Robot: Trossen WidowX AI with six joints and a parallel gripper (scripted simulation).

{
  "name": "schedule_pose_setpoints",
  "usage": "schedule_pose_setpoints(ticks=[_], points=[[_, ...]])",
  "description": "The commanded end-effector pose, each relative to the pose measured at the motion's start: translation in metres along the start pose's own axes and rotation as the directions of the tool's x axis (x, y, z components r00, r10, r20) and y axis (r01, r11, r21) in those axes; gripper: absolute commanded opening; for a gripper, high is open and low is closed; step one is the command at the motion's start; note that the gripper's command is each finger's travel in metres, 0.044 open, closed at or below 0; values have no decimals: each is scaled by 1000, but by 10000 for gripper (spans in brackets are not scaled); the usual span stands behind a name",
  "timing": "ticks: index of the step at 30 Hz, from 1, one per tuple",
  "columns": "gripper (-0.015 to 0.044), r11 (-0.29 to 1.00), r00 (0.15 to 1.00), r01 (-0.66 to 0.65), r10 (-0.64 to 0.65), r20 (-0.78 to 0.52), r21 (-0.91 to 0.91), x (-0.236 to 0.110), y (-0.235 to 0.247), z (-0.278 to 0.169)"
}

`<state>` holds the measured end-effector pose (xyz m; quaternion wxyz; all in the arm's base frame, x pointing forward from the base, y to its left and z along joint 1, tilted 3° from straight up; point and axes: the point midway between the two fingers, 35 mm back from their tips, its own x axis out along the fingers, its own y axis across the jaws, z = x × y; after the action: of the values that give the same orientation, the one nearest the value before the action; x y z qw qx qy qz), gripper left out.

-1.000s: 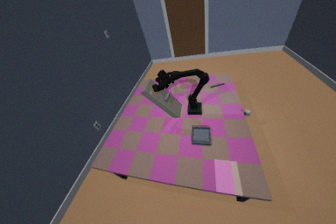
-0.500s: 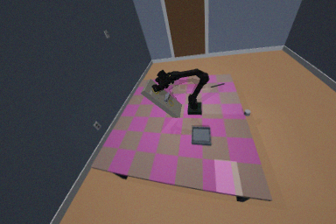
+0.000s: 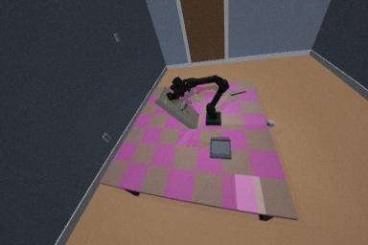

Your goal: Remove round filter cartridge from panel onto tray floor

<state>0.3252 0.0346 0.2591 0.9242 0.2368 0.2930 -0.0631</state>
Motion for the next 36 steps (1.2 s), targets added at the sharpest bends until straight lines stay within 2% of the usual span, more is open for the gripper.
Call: schedule_pose_setpoints(ticks=[1,2,4,8,18,27,36], points=[[60,1000,1000,-3,3,0,0,0,1,0],[54,1000,1000,-3,3,0,0,0,1,0],[1,1000,1000,-3,3,0,0,0,1,0],[0,999,1000,-4,4,0,-40,2,1,0],[0,931,1000,-5,5,0,-365,5,1,0],[0,774,1000,-4,5,0,-634,6,1,0],[0,540,1000,-3,5,0,-841,7,1,0]])
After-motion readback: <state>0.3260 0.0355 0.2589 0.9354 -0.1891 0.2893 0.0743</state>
